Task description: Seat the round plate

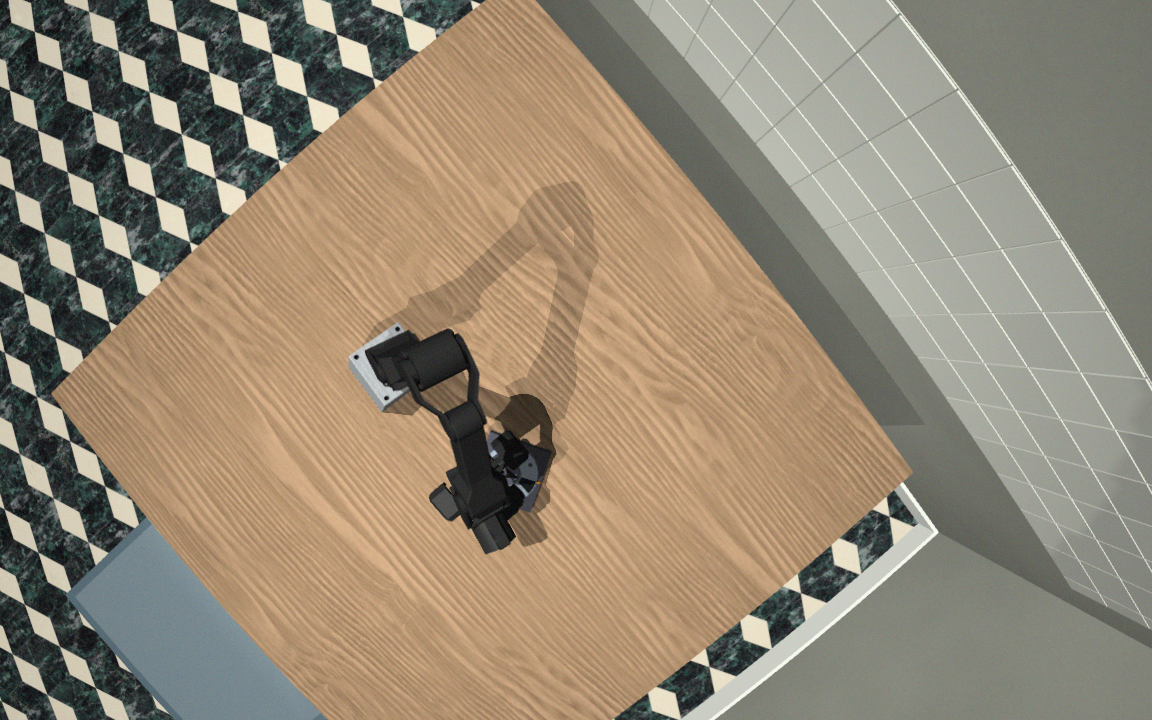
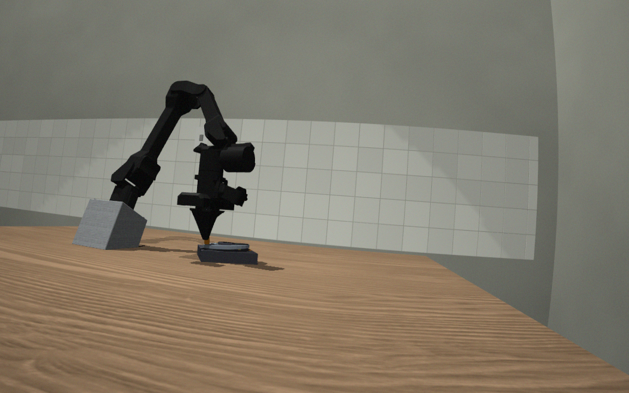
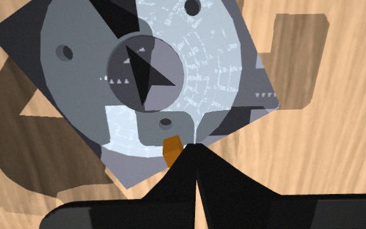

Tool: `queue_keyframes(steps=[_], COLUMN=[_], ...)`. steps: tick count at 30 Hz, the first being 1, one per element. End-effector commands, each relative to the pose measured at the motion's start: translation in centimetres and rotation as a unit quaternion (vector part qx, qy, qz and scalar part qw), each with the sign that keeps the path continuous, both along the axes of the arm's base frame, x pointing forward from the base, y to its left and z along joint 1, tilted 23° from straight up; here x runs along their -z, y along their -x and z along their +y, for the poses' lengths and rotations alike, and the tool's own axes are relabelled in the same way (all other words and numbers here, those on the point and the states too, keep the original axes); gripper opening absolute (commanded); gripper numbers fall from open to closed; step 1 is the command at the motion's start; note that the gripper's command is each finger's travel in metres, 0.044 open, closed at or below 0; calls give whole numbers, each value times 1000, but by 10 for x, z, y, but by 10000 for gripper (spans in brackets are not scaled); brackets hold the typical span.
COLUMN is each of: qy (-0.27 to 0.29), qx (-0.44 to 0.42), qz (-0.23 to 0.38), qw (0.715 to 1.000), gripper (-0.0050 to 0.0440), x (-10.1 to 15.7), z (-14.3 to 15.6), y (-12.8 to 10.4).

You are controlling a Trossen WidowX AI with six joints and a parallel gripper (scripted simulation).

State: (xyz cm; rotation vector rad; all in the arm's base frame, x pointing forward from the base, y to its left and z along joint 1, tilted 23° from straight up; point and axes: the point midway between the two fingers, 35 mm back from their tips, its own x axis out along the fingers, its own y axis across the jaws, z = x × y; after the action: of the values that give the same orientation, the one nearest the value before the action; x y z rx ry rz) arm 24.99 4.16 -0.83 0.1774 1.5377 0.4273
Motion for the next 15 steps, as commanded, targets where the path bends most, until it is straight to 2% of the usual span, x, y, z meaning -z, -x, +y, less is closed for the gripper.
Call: queue_keyframes(steps=[1,15], qy=[-5,-5], qx=[-2,-2], qz=[1,3], qw=[1000,1000], gripper=[-50,-50], x=[-2,-4], z=[7,13], y=[5,9])
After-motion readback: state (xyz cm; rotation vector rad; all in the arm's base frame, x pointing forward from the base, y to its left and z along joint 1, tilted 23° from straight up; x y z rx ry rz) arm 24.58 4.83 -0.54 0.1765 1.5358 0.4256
